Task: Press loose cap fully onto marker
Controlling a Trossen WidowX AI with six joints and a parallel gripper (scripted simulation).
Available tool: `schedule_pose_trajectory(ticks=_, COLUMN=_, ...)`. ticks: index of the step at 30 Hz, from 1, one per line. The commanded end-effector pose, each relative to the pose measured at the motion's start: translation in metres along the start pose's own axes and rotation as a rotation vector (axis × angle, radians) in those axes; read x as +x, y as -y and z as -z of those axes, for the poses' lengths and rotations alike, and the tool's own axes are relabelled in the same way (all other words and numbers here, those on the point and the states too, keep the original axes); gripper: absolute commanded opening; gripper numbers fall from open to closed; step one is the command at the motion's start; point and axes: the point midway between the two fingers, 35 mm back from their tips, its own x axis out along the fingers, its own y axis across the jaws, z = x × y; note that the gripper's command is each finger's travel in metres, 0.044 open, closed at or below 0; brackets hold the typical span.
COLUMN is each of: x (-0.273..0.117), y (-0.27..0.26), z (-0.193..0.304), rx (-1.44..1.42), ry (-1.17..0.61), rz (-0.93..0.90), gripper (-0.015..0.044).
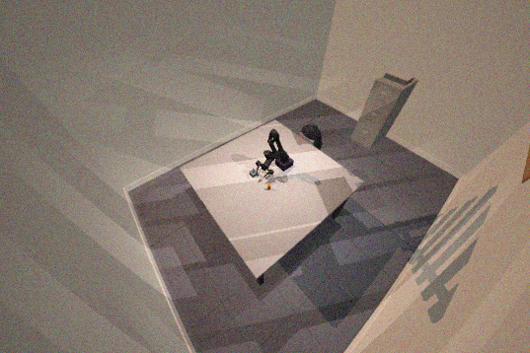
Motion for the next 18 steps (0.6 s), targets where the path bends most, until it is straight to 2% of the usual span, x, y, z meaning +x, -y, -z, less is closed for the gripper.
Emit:
schedule_pose_trajectory(ticks=1, x=0.002, y=0.000, z=-0.001, rx=-0.008, ry=0.004, rz=0.005, gripper=0.0374)
schedule_pose_trajectory(ticks=6, x=0.051, y=0.007, z=-0.011, rx=-0.234, ry=0.096, rz=0.148, gripper=0.0243)
schedule_pose_trajectory(ticks=12, x=0.100, y=0.026, z=-0.004, rx=-0.609, ry=0.196, rz=0.410, gripper=0.0241)
schedule_pose_trajectory(ticks=18, x=0.122, y=0.040, z=0.022, rx=-0.961, ry=0.206, rz=0.627, gripper=0.0241)
